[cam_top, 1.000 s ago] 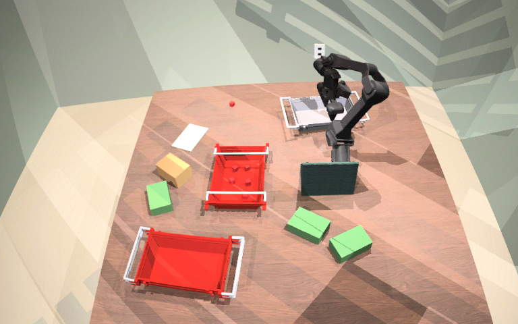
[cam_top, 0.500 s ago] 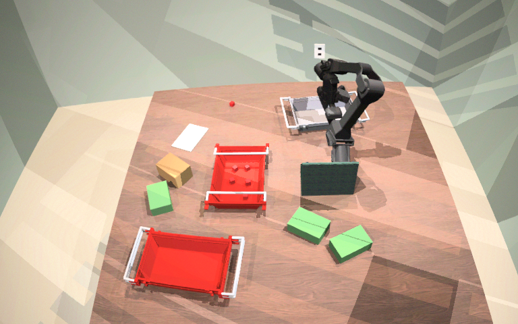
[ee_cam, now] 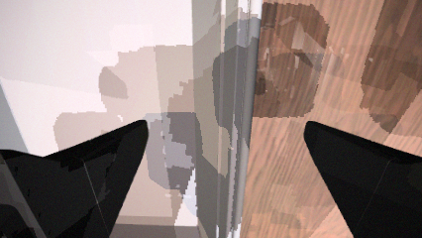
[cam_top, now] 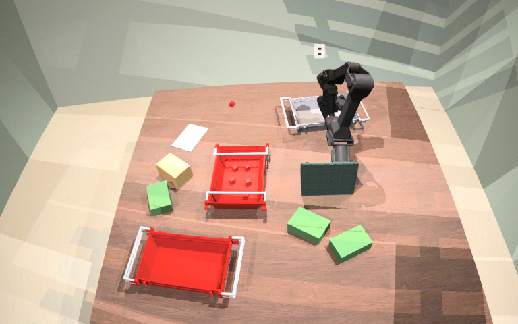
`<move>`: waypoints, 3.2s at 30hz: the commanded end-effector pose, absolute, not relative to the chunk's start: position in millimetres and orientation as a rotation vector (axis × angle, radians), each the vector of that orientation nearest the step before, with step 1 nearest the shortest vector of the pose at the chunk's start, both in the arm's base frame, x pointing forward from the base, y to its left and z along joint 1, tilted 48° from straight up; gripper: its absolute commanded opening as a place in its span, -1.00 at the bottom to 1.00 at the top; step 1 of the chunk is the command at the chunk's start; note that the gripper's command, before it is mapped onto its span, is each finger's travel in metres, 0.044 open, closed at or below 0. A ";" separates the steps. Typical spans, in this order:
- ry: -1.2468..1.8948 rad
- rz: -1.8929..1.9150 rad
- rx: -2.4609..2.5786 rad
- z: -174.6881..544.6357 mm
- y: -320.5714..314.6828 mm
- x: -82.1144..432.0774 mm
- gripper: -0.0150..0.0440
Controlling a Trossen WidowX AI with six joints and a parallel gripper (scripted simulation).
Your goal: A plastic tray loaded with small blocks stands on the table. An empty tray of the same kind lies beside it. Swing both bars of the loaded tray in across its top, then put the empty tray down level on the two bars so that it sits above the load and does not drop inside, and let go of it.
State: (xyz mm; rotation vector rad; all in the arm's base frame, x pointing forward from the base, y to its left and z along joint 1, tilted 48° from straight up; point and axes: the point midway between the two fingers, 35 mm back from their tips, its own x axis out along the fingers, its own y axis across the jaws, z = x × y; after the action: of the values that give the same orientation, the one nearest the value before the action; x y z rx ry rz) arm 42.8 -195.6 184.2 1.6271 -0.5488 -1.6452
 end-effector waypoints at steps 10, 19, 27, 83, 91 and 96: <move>-0.540 -1.648 1.628 169.9 -205.6 40.5 1.00; -0.540 -1.648 1.628 169.9 -205.6 40.5 0.60; -0.540 -1.648 1.628 169.9 -205.6 40.5 0.26; -0.540 -1.647 1.633 222.8 -146.0 33.6 -0.49; -0.540 -1.647 1.632 229.8 -147.0 33.9 -0.49; -0.541 -1.646 1.632 249.8 -150.5 35.2 -0.49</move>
State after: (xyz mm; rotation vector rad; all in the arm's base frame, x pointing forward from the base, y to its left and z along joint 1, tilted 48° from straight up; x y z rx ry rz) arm 34.8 -148.7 228.2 1.6408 -0.5075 -1.6748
